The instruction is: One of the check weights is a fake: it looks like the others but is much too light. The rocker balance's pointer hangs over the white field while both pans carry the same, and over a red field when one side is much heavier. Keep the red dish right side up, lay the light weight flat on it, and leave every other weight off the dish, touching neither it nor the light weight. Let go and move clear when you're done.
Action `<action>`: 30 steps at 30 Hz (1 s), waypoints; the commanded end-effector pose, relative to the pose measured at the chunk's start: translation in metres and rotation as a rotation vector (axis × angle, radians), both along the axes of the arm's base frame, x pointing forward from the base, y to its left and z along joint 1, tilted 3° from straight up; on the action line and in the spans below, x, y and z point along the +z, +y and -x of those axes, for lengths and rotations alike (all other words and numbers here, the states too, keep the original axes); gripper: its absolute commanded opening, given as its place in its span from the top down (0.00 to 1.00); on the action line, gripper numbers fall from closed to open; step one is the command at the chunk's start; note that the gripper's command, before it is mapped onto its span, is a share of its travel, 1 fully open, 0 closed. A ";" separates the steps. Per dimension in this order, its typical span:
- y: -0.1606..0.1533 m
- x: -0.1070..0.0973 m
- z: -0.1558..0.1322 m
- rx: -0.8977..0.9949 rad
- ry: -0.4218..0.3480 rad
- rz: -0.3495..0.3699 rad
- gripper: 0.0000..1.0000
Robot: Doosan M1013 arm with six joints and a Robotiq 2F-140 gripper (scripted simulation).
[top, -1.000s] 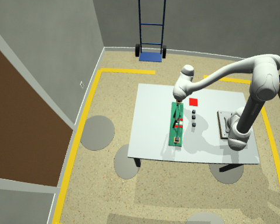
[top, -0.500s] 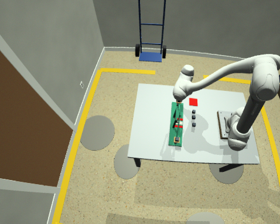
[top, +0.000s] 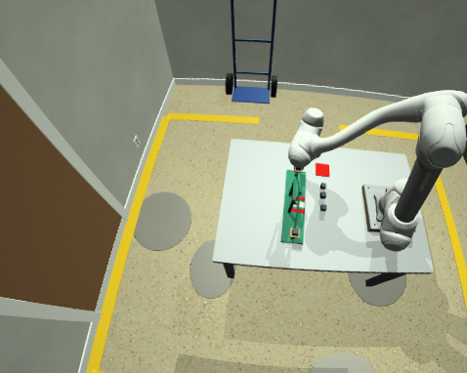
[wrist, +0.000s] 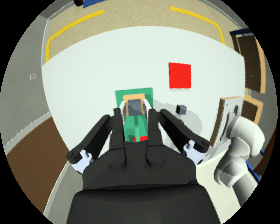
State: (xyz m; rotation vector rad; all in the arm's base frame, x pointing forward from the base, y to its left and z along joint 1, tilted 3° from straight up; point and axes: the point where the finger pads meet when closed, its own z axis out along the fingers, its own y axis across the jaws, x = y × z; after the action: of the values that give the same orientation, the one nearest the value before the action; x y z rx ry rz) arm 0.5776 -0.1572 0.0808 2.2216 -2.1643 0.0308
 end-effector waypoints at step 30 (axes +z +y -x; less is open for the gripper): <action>0.000 0.000 0.000 0.000 0.000 0.000 0.76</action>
State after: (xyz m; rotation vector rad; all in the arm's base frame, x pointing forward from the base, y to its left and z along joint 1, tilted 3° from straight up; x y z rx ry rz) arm 0.5776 -0.1572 0.0808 2.2216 -2.1643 0.0309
